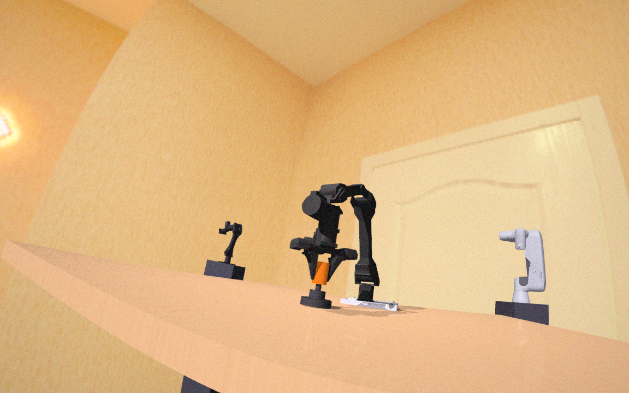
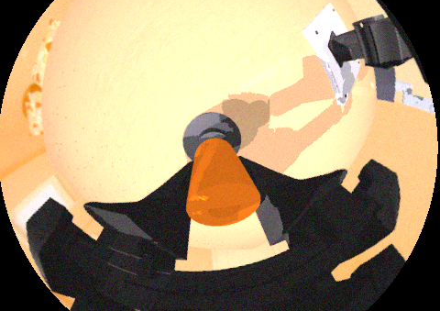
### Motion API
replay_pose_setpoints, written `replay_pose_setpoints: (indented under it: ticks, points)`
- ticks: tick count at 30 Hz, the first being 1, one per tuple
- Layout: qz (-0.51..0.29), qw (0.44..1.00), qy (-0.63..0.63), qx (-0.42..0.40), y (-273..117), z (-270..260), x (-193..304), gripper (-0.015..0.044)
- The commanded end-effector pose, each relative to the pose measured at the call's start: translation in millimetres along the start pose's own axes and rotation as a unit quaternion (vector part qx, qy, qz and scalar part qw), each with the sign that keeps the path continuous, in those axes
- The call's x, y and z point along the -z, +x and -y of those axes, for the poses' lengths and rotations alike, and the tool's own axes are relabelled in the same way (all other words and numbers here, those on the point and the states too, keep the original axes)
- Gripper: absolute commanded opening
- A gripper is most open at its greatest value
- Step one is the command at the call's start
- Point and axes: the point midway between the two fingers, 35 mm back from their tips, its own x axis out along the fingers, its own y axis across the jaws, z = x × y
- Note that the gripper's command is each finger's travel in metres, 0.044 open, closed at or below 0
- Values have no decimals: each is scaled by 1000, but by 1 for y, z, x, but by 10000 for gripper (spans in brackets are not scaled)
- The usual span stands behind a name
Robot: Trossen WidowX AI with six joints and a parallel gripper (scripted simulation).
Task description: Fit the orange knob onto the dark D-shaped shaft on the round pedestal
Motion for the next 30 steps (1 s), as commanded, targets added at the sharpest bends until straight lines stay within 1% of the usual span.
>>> replay_pose_setpoints:
  ticks: [1,7,13,30]
  points:
    - [0,1000,3,0,-2,1,-1,0]
    - [0,1000,15,0,-5,3,-2,0]
    - [0,994,107,0,-6,2,-1,0]
    - [0,994,107,0,-1,-1,0,0]
